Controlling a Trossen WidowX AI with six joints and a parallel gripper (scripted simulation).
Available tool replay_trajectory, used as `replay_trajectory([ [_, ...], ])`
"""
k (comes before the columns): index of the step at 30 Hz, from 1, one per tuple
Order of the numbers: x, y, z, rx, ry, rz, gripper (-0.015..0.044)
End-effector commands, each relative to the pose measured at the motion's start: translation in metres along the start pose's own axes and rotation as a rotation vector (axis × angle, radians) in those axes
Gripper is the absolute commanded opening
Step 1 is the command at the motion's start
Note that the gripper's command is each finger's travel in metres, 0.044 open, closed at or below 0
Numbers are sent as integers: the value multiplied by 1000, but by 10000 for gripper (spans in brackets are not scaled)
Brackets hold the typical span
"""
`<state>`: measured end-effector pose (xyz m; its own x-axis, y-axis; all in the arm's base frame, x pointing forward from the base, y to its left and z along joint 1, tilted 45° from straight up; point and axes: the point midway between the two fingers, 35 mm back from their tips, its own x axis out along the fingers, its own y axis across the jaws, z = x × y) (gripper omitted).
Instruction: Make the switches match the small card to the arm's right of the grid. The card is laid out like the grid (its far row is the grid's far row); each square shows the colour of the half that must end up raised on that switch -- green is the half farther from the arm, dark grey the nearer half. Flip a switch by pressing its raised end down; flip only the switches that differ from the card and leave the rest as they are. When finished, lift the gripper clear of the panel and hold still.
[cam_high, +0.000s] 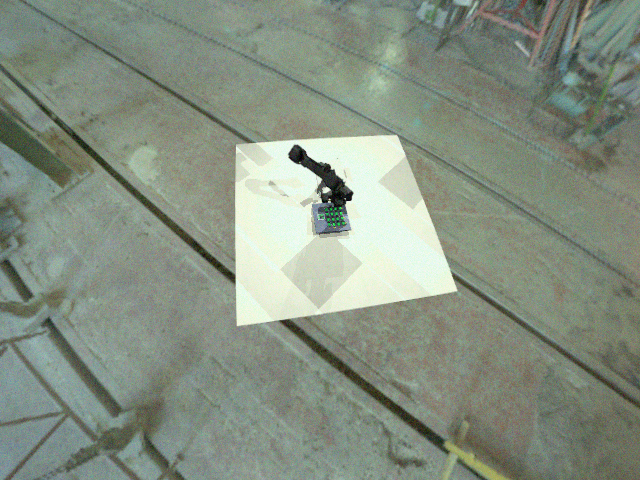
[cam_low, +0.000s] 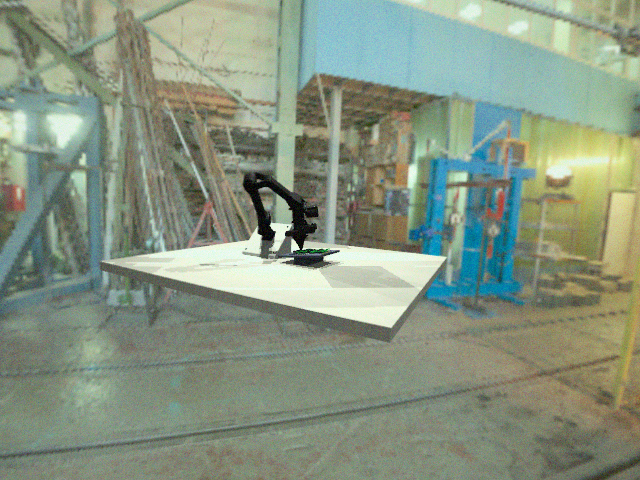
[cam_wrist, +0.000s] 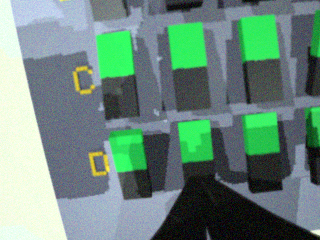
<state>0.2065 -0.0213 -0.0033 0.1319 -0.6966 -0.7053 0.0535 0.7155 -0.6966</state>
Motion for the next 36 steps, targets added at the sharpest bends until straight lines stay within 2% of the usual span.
replay_trajectory([
  [1,1,-1,0,-5,-2,-5,0],
  [34,5,-1,0,-5,-2,-5,0],
  [36,-3,1,1,-1,3,2,0],
])
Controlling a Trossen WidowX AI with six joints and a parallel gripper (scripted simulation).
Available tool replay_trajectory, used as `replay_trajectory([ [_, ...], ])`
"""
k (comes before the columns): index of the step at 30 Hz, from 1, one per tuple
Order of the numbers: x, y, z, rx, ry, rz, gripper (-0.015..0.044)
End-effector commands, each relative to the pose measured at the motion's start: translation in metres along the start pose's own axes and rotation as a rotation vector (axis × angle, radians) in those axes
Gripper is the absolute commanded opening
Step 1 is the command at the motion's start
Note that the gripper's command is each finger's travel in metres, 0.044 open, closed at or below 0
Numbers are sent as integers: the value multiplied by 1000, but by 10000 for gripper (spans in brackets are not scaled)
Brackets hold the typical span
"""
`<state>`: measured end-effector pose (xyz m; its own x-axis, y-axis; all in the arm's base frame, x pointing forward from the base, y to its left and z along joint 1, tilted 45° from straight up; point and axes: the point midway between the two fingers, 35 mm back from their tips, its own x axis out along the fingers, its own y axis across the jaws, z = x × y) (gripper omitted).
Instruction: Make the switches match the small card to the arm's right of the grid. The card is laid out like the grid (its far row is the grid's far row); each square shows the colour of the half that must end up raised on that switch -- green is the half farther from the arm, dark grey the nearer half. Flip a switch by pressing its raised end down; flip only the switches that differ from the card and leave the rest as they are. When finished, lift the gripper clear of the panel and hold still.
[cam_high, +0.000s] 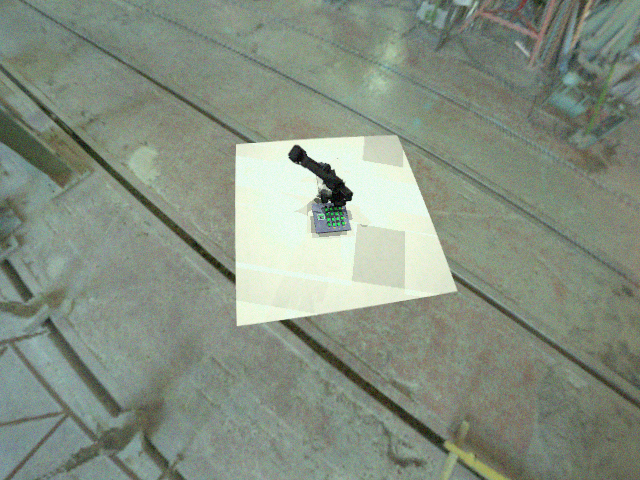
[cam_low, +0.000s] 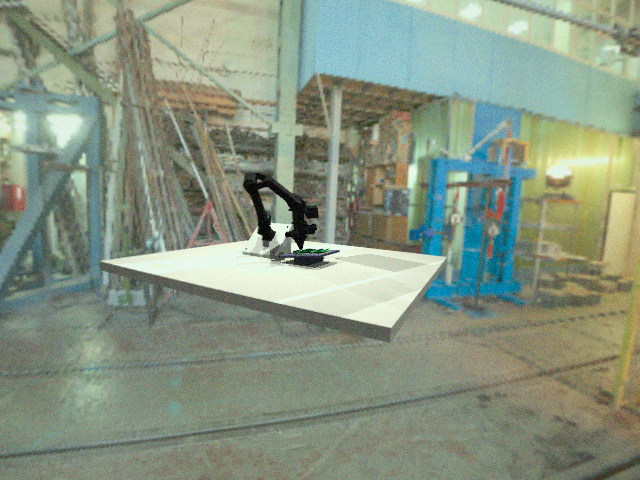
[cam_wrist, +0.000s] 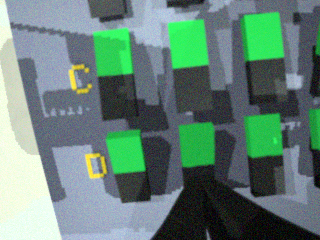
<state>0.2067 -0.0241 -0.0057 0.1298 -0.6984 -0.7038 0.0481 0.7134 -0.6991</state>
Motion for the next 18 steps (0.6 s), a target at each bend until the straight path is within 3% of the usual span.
replay_trajectory([
  [1,-17,2,3,3,5,7,0],
  [5,-61,1,3,0,23,1,0],
  [18,-64,-29,3,-1,24,-1,0],
])
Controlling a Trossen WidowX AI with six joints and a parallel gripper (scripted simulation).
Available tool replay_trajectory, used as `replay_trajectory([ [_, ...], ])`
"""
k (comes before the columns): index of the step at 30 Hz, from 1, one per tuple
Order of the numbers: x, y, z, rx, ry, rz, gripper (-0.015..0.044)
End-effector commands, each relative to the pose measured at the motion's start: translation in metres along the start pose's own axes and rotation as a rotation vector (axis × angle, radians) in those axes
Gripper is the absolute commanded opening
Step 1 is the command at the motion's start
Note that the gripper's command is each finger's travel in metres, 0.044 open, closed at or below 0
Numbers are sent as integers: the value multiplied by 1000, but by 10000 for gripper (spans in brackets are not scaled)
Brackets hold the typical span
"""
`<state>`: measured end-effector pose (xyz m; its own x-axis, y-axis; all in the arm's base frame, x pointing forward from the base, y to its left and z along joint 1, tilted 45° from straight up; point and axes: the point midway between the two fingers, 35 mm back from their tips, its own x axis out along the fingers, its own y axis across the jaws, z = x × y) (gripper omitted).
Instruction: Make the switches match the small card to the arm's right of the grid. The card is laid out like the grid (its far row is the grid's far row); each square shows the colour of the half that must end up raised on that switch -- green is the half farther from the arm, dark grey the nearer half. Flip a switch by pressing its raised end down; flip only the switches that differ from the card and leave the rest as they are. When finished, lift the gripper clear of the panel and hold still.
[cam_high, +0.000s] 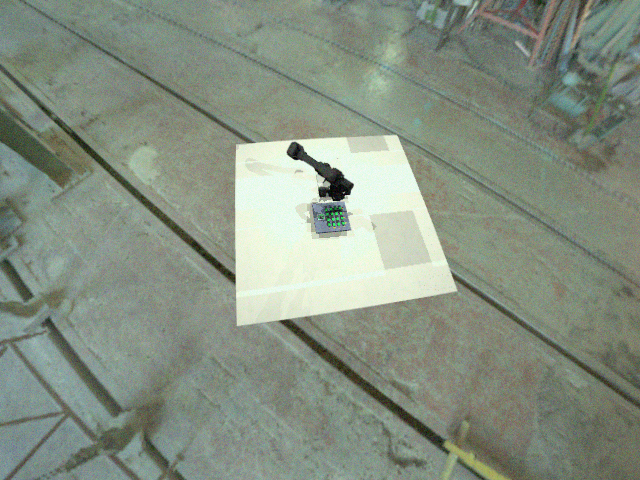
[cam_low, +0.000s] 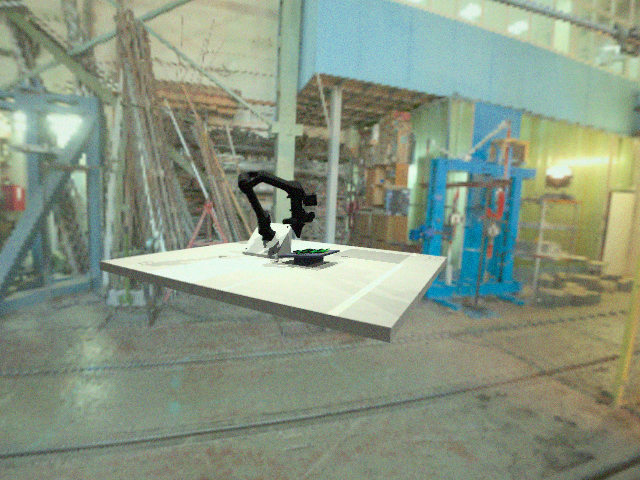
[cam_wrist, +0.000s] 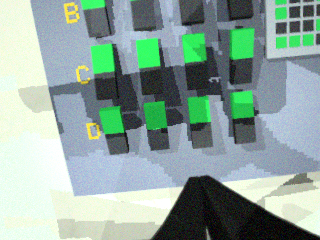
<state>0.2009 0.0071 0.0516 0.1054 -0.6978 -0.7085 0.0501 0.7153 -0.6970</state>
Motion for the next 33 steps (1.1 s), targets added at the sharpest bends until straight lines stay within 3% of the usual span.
replay_trajectory([
  [1,-1,-11,-1,-3,-1,-4,0],
  [8,34,-11,-1,-3,-28,-5,0],
  [33,58,-12,-1,-2,-28,-6,0],
])
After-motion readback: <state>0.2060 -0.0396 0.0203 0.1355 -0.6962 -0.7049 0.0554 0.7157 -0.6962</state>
